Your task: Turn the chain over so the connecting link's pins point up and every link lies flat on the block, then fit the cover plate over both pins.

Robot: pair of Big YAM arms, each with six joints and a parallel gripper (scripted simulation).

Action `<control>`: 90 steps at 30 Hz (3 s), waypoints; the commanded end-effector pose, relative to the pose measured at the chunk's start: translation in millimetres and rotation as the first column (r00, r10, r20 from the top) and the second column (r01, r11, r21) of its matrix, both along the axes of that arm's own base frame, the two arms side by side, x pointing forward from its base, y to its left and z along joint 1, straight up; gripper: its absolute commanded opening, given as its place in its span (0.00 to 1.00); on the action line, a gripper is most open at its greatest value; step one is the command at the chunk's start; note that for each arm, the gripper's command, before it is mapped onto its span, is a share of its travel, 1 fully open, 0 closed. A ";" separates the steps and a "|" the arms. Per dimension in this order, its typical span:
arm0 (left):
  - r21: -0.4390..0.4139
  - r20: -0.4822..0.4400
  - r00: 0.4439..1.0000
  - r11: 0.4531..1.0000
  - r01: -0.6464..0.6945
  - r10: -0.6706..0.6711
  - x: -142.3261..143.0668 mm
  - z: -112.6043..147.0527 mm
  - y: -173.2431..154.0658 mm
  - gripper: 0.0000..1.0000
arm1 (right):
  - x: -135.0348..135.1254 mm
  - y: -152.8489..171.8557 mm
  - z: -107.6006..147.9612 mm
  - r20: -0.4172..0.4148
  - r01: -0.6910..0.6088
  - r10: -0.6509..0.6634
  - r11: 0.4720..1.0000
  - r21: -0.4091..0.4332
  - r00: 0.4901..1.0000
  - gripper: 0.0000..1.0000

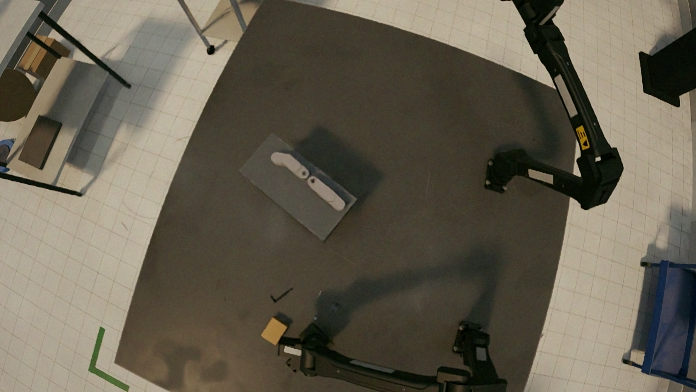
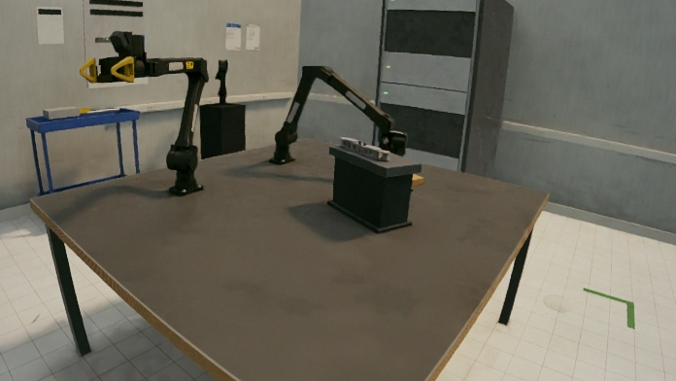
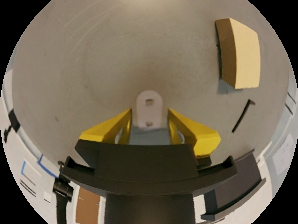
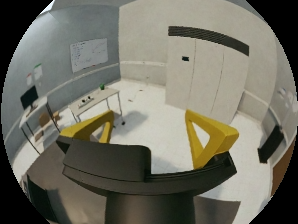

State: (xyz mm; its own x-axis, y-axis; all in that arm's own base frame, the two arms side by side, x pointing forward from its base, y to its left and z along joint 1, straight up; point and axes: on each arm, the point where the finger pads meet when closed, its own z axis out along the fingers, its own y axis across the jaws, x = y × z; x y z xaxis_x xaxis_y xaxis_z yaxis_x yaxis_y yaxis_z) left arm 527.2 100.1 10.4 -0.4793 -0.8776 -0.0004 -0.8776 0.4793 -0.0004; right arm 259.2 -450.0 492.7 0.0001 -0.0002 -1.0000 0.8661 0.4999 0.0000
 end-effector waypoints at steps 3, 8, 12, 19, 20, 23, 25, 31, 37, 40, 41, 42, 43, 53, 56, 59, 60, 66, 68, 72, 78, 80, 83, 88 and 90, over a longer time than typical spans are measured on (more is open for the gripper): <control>-0.003 0.006 1.000 1.000 0.007 -0.007 4.4 -4.5 -7.4 0.49 | 2.4 6.3 13.9 0.015 -0.008 0.009 1.000 -0.026 1.000 1.00; -0.005 -0.003 1.000 1.000 0.007 -0.007 0.5 -10.0 -8.2 0.49 | 2.4 6.3 13.9 0.015 -0.008 0.009 1.000 -0.026 1.000 1.00; -0.003 0.007 1.000 1.000 0.007 -0.007 1.1 -3.4 -8.1 0.49 | 2.4 6.3 13.9 0.015 -0.008 0.009 1.000 -0.026 1.000 1.00; -0.005 -0.008 1.000 1.000 0.007 -0.007 -1.4 -13.7 -8.4 0.49 | 2.4 6.3 13.9 0.015 -0.008 0.009 1.000 -0.026 1.000 1.00; -0.005 -0.008 1.000 1.000 0.007 -0.007 -1.4 -14.1 -8.5 0.49 | 2.4 6.3 13.9 0.015 -0.008 0.009 1.000 -0.026 1.000 1.00; -0.005 -0.007 1.000 1.000 0.007 -0.007 -1.2 -13.8 -8.4 0.49 | 2.4 6.3 13.9 0.015 -0.008 0.009 1.000 -0.026 1.000 1.00; -0.005 -0.008 1.000 1.000 0.007 -0.007 -1.6 -15.3 -8.6 0.49 | 2.4 6.3 13.9 0.015 -0.008 0.009 1.000 -0.026 1.000 1.00; -0.005 -0.008 1.000 1.000 0.007 -0.007 -1.9 -17.4 -8.7 0.49 | 2.4 6.3 13.9 0.015 -0.008 0.009 1.000 -0.026 1.000 1.00; -0.005 -0.008 1.000 1.000 0.007 -0.007 -1.9 -17.4 -8.7 0.49 | 2.4 6.3 13.9 0.015 -0.008 0.009 1.000 -0.026 1.000 1.00; -0.005 -0.008 1.000 1.000 0.007 -0.007 -1.9 -17.4 -8.7 0.49 | 2.4 6.3 13.9 0.015 -0.008 0.009 1.000 -0.026 1.000 1.00; -0.005 -0.008 1.000 1.000 0.007 -0.007 -1.9 -17.4 -8.7 0.49 | 2.4 6.3 13.9 0.015 -0.008 0.009 1.000 -0.026 1.000 1.00; -0.005 -0.008 1.000 1.000 0.007 -0.007 -1.9 -17.4 -8.7 0.49 | 2.4 6.3 13.9 0.015 -0.008 0.009 1.000 -0.026 1.000 1.00; -0.005 -0.008 1.000 1.000 0.007 -0.007 -1.9 -17.4 -8.7 0.49 | 2.4 6.3 13.9 0.015 -0.008 0.009 1.000 -0.026 1.000 1.00; -0.005 -0.008 1.000 1.000 0.007 -0.007 -1.9 -17.4 -8.7 0.49 | 2.4 6.3 13.9 0.015 -0.008 0.009 1.000 -0.026 1.000 1.00; -0.005 -0.008 1.000 1.000 0.007 -0.007 -1.9 -17.4 -8.7 0.49 | 2.4 6.3 13.9 0.015 -0.008 0.009 1.000 -0.026 1.000 1.00; -0.005 -0.008 1.000 1.000 0.007 -0.007 -1.9 -17.4 -8.7 0.49 | 2.4 6.3 13.9 0.015 -0.008 0.009 1.000 -0.026 1.000 1.00; -0.005 -0.008 1.000 1.000 0.007 -0.007 -1.9 -17.4 -8.7 0.49 | 2.4 6.3 13.9 0.015 -0.008 0.009 1.000 -0.026 1.000 1.00; 0.000 0.017 1.000 1.000 0.007 -0.007 7.6 1.1 -6.3 0.21 | 2.4 6.3 13.9 0.015 -0.008 0.009 1.000 -0.026 1.000 1.00; 0.000 0.015 1.000 1.000 0.004 -0.004 6.9 1.1 -5.2 0.21 | 2.4 6.3 13.9 0.015 -0.008 0.009 1.000 -0.026 1.000 1.00; 0.000 0.015 1.000 1.000 0.004 -0.004 6.9 1.1 -5.2 0.21 | 2.4 6.3 13.9 0.015 -0.008 0.009 1.000 -0.026 1.000 1.00; 0.000 0.015 1.000 1.000 0.004 -0.004 6.9 1.1 -5.2 0.21 | 2.4 6.3 13.9 0.015 -0.008 0.009 1.000 -0.026 1.000 1.00; 0.000 0.015 1.000 1.000 0.004 -0.004 6.9 1.1 -5.2 0.21 | 2.4 6.3 13.9 0.015 -0.008 0.009 1.000 -0.026 1.000 1.00; 0.000 0.015 1.000 1.000 0.004 -0.004 6.9 1.1 -5.2 0.21 | 2.4 6.3 13.9 0.015 -0.008 0.009 1.000 -0.026 1.000 1.00; 0.000 0.015 1.000 1.000 0.004 -0.004 6.9 1.1 -5.2 0.21 | 2.4 6.3 13.9 0.015 -0.008 0.009 1.000 -0.026 1.000 1.00; 0.002 0.026 1.000 1.000 0.004 -0.005 9.6 12.6 -4.7 0.21 | 2.4 6.3 13.9 0.015 -0.008 0.009 1.000 -0.026 1.000 1.00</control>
State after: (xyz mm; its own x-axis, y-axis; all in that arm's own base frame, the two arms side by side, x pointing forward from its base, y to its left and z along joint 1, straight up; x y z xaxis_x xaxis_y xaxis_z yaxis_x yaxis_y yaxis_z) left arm 527.5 99.9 8.4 -0.4795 -0.8775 -0.0018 -0.8775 0.4795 -0.0025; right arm 259.2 -450.0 492.7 0.0001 -0.0002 -1.0000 0.8661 0.4999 0.0000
